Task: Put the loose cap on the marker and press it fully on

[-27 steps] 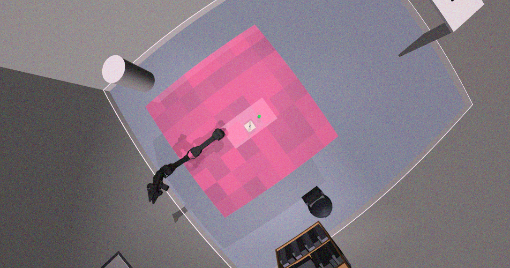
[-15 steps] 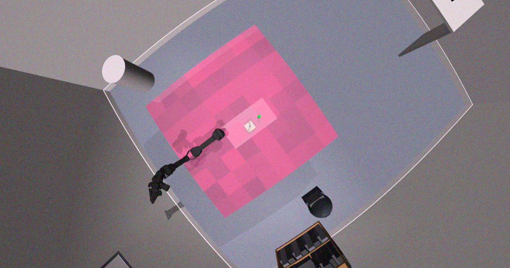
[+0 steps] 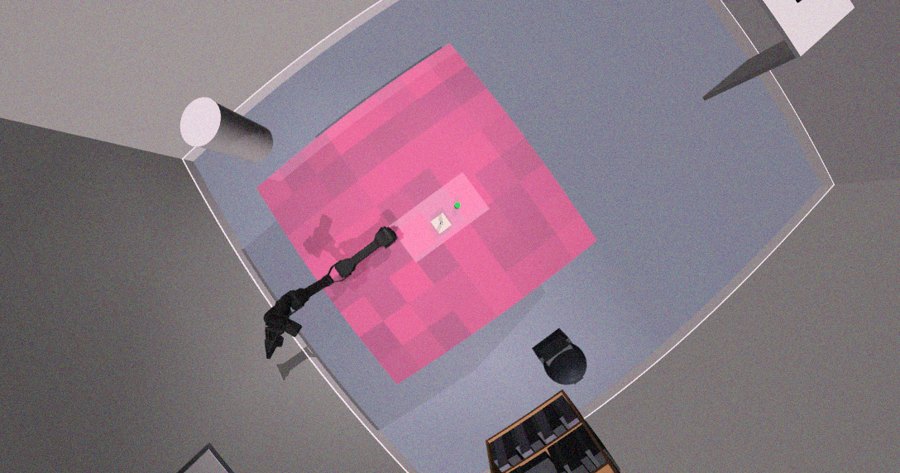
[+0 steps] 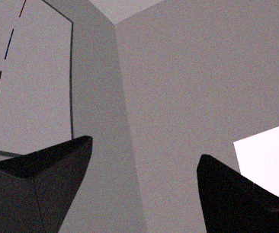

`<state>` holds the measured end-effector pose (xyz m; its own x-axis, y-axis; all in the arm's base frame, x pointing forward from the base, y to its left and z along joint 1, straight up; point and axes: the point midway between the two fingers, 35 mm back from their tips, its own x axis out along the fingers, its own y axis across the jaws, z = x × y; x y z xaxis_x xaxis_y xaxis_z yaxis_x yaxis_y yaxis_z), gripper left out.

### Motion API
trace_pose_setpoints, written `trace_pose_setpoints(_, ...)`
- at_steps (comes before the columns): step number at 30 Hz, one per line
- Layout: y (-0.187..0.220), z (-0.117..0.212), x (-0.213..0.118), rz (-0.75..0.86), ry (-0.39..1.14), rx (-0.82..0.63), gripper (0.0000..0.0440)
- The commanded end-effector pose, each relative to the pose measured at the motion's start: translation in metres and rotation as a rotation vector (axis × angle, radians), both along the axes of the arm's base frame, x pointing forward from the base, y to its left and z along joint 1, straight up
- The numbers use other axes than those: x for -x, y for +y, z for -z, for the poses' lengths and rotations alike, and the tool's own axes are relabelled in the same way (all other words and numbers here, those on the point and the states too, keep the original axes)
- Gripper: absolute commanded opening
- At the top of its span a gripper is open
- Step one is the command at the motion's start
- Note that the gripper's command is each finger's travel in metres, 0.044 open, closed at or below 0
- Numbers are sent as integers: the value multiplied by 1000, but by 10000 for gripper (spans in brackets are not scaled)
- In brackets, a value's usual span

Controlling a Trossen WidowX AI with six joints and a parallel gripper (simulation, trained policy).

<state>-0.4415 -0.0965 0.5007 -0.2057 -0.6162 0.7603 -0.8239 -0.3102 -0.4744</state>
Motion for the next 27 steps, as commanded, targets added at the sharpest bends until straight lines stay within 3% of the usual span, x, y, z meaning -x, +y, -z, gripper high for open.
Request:
trace_pose_setpoints(1,1,-11,-15,1,50,11,281)
trace_pose_setpoints(27,3,-56,-108,-24,381,62,308)
